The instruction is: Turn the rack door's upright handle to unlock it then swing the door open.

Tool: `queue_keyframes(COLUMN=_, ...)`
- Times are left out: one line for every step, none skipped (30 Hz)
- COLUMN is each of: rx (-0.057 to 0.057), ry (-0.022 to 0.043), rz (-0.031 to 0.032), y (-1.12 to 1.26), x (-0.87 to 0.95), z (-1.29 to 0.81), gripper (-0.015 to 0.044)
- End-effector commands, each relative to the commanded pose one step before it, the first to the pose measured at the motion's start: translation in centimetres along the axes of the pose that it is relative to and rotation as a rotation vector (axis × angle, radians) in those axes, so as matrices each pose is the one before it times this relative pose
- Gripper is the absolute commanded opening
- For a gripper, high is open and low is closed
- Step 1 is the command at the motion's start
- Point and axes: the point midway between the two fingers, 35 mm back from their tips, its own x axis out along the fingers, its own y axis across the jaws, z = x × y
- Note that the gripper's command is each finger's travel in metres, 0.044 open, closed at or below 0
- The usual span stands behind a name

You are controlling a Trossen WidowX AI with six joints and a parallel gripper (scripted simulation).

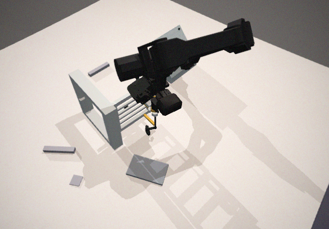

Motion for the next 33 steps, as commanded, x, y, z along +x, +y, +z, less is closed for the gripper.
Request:
queue_keyframes(rx=0.0054, ry=-0.00083, rz=0.00396, y=0.150, x=0.011, z=0.052, gripper=0.0009)
queue_keyframes(rx=0.0000, ry=0.00000, rz=0.00000, y=0.000, x=0.000, z=0.000, gripper=0.0009)
queue_keyframes(rx=0.0000, ry=0.00000, rz=0.00000, y=0.000, x=0.000, z=0.000, gripper=0.0009)
queue_keyframes(rx=0.0000, ry=0.00000, rz=0.00000, y=0.000, x=0.000, z=0.000, gripper=0.0009)
queue_keyframes(rx=0.0000, ry=0.00000, rz=0.00000, y=0.000, x=0.000, z=0.000, gripper=0.0009)
queue_keyframes(rx=0.0000, ry=0.00000, rz=0.00000, y=0.000, x=0.000, z=0.000, gripper=0.0035)
queue_keyframes(rx=0.0000, ry=0.00000, rz=0.00000, y=0.000, x=0.000, z=0.000, gripper=0.0062)
queue_keyframes(rx=0.0000, ry=0.00000, rz=0.00000, y=0.000, x=0.000, z=0.000, gripper=0.0088)
queue_keyframes(rx=0.0000, ry=0.00000, rz=0.00000, y=0.000, x=0.000, z=0.000, gripper=0.0114)
queue_keyframes(rx=0.0000, ry=0.00000, rz=0.00000, y=0.000, x=0.000, z=0.000, gripper=0.0140)
queue_keyframes(rx=0.0000, ry=0.00000, rz=0.00000, y=0.000, x=0.000, z=0.000, gripper=0.0167)
queue_keyframes(rx=0.0000, ry=0.00000, rz=0.00000, y=0.000, x=0.000, z=0.000, gripper=0.0193)
queue_keyframes(rx=0.0000, ry=0.00000, rz=0.00000, y=0.000, x=0.000, z=0.000, gripper=0.0219)
queue_keyframes(rx=0.0000, ry=0.00000, rz=0.00000, y=0.000, x=0.000, z=0.000, gripper=0.0245)
queue_keyframes(rx=0.0000, ry=0.00000, rz=0.00000, y=0.000, x=0.000, z=0.000, gripper=0.0272)
queue_keyframes(rx=0.0000, ry=0.00000, rz=0.00000, y=0.000, x=0.000, z=0.000, gripper=0.0281)
queue_keyframes(rx=0.0001, ry=-0.00123, rz=-0.00006, y=0.000, x=-0.031, z=0.000, gripper=0.0281)
queue_keyframes(rx=0.0002, ry=-0.00371, rz=-0.00020, y=0.001, x=-0.093, z=0.001, gripper=0.0281)
queue_keyframes(rx=0.0003, ry=-0.00618, rz=-0.00034, y=0.001, x=-0.154, z=0.002, gripper=0.0281)
queue_keyframes(rx=0.0004, ry=-0.00742, rz=-0.00043, y=0.001, x=-0.185, z=0.002, gripper=0.0281)
queue_keyframes(rx=0.0004, ry=-0.00742, rz=-0.00045, y=0.001, x=-0.185, z=0.002, gripper=0.0281)
queue_keyframes(rx=0.0004, ry=-0.00742, rz=-0.00047, y=0.001, x=-0.185, z=0.002, gripper=0.0281)
queue_keyframes(rx=0.0004, ry=-0.00742, rz=-0.00049, y=0.000, x=-0.185, z=0.002, gripper=0.0281)
queue_keyframes(rx=0.0005, ry=-0.00742, rz=-0.00052, y=0.000, x=-0.184, z=0.002, gripper=0.0281)
queue_keyframes(rx=0.0005, ry=-0.00743, rz=-0.00054, y=0.000, x=-0.184, z=0.002, gripper=0.0281)
queue_keyframes(rx=0.0005, ry=-0.00743, rz=-0.00056, y=0.000, x=-0.184, z=0.001, gripper=0.0281)
queue_keyframes(rx=0.0004, ry=-0.00725, rz=-0.00084, y=-0.004, x=-0.177, z=0.002, gripper=0.0281)
queue_keyframes(rx=0.0004, ry=-0.00725, rz=-0.00086, y=-0.005, x=-0.177, z=0.002, gripper=0.0281)
queue_keyframes(rx=0.0004, ry=-0.00725, rz=-0.00088, y=-0.005, x=-0.177, z=0.002, gripper=0.0281)
queue_keyframes(rx=0.0004, ry=-0.00725, rz=-0.00090, y=-0.005, x=-0.176, z=0.002, gripper=0.0281)
queue_keyframes(rx=0.0004, ry=-0.00725, rz=-0.00092, y=-0.005, x=-0.176, z=0.002, gripper=0.0281)
queue_keyframes(rx=0.0004, ry=-0.00725, rz=-0.00094, y=-0.005, x=-0.176, z=0.002, gripper=0.0281)
queue_keyframes(rx=0.0004, ry=-0.00725, rz=-0.00096, y=-0.006, x=-0.176, z=0.002, gripper=0.0281)
